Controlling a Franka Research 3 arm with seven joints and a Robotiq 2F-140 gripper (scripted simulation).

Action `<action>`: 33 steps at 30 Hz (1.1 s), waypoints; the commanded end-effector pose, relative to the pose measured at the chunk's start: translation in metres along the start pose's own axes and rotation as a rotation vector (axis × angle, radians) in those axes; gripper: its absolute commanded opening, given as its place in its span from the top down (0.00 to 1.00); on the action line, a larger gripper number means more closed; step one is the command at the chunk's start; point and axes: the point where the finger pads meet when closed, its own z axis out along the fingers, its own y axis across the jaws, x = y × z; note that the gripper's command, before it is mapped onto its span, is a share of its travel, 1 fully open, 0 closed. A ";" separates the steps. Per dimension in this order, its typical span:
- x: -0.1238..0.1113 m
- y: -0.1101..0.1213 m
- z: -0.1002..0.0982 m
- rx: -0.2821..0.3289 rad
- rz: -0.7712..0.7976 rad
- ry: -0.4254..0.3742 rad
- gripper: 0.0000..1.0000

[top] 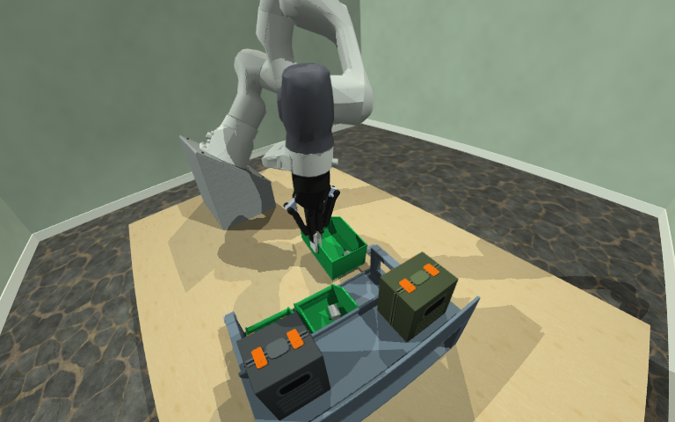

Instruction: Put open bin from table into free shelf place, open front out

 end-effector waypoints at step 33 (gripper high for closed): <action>-0.008 0.000 -0.002 0.000 0.007 0.000 1.00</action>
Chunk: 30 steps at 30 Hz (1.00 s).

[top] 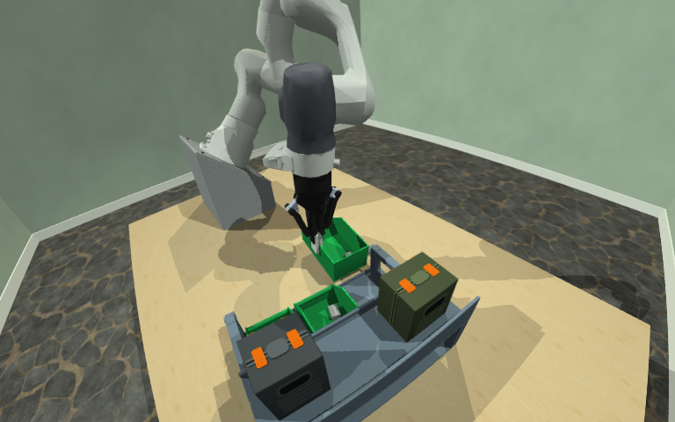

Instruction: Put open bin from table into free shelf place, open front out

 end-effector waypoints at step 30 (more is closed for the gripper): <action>-0.025 0.000 -0.003 -0.001 0.008 0.003 1.00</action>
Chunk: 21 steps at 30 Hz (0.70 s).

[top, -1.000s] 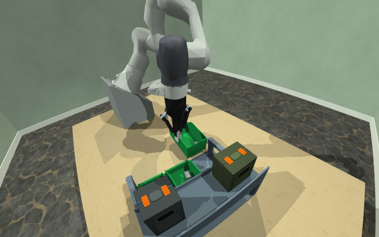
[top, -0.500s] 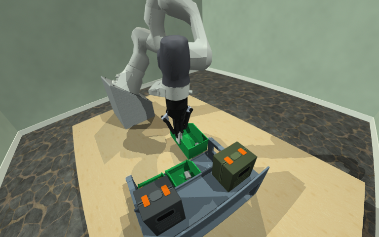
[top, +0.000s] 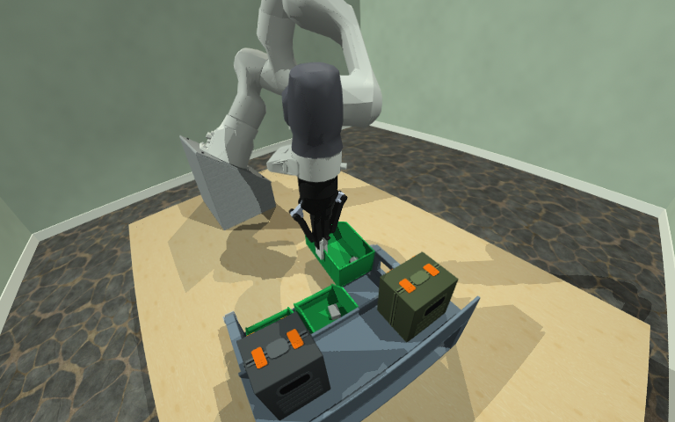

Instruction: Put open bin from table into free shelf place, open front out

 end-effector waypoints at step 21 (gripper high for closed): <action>-0.025 0.000 -0.003 0.000 0.009 0.005 1.00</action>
